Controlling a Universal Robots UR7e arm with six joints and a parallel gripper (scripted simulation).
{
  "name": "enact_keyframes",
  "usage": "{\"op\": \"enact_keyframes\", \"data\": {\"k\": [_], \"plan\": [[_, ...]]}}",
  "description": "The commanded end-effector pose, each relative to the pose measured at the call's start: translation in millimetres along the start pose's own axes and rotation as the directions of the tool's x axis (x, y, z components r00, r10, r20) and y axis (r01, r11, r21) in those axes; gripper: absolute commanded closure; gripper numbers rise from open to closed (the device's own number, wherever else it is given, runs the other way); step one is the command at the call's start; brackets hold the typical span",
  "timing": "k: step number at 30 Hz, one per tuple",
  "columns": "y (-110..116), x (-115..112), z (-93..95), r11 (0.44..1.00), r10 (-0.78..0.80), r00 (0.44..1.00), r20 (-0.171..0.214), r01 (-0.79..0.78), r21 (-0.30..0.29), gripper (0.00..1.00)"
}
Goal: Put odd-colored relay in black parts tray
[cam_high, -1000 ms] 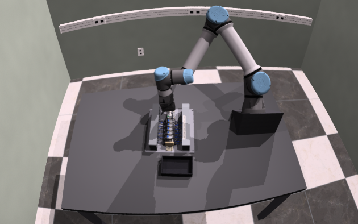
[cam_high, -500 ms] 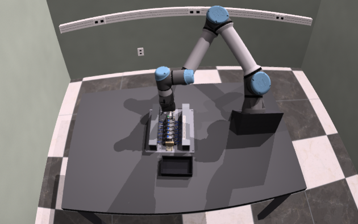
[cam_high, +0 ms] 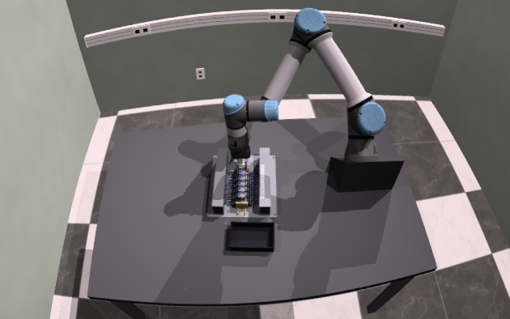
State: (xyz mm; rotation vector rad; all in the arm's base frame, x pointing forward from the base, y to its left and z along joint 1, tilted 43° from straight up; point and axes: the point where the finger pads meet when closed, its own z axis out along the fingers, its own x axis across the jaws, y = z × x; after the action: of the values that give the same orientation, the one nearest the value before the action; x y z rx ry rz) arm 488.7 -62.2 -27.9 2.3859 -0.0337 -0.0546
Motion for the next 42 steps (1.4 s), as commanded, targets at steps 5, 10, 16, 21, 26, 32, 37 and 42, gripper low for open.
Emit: {"op": "enact_keyframes", "data": {"k": [5, 10, 16, 21, 26, 32, 37, 42], "plan": [[0.0, -0.1, -0.5, 1.000, 0.000, 1.000, -0.017, 0.000, 0.000, 1.00], [0.0, -0.2, -0.5, 1.000, 0.000, 1.000, -0.021, 0.000, 0.000, 1.00], [0.0, -0.5, -0.6, 1.000, 0.000, 0.999, -0.032, 0.000, 0.000, 1.00], [0.0, -0.9, -0.7, 1.000, 0.000, 0.999, -0.044, 0.000, 0.000, 1.00], [0.0, -0.9, -0.7, 1.000, 0.000, 0.999, -0.046, 0.000, 0.000, 1.00], [0.0, -1.3, -0.8, 1.000, 0.000, 0.998, -0.059, 0.000, 0.000, 1.00], [0.0, -1.6, -0.8, 1.000, 0.000, 0.998, -0.069, 0.000, 0.000, 1.00], [0.0, -1.7, -0.8, 1.000, 0.000, 0.997, -0.071, 0.000, 0.000, 1.00]]}}
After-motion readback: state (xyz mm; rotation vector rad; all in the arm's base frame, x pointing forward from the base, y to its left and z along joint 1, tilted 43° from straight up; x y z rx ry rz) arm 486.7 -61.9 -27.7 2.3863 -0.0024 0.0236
